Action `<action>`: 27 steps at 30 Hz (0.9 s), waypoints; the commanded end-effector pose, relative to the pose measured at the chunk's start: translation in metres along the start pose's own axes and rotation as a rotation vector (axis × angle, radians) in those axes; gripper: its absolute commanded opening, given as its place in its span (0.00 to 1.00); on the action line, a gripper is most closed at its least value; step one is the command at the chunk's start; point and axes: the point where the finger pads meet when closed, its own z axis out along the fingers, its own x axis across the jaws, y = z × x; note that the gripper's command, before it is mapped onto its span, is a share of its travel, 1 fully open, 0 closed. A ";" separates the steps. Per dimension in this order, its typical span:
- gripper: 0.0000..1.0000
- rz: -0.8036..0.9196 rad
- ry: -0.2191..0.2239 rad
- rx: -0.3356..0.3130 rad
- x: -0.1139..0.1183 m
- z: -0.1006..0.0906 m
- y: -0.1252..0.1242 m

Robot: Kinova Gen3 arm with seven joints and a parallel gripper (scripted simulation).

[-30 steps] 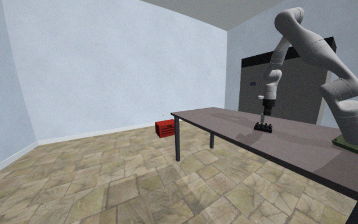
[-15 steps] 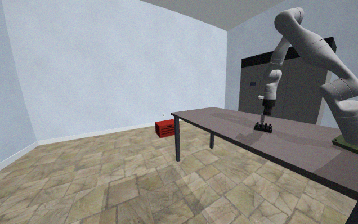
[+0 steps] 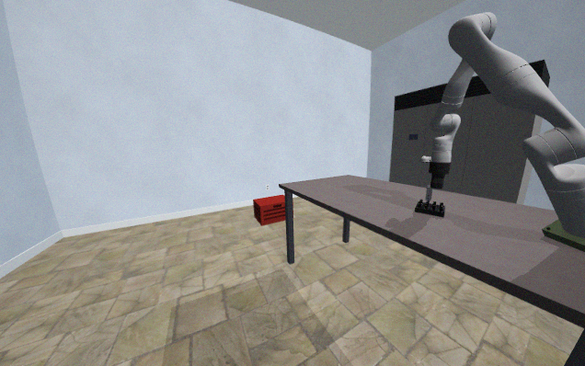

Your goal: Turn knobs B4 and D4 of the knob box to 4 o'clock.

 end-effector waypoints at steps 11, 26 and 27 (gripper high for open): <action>0.46 0.000 0.001 0.001 0.000 0.000 0.000; 0.46 0.000 0.001 0.001 0.000 0.008 0.000; 0.46 0.000 0.001 0.001 0.000 0.008 0.000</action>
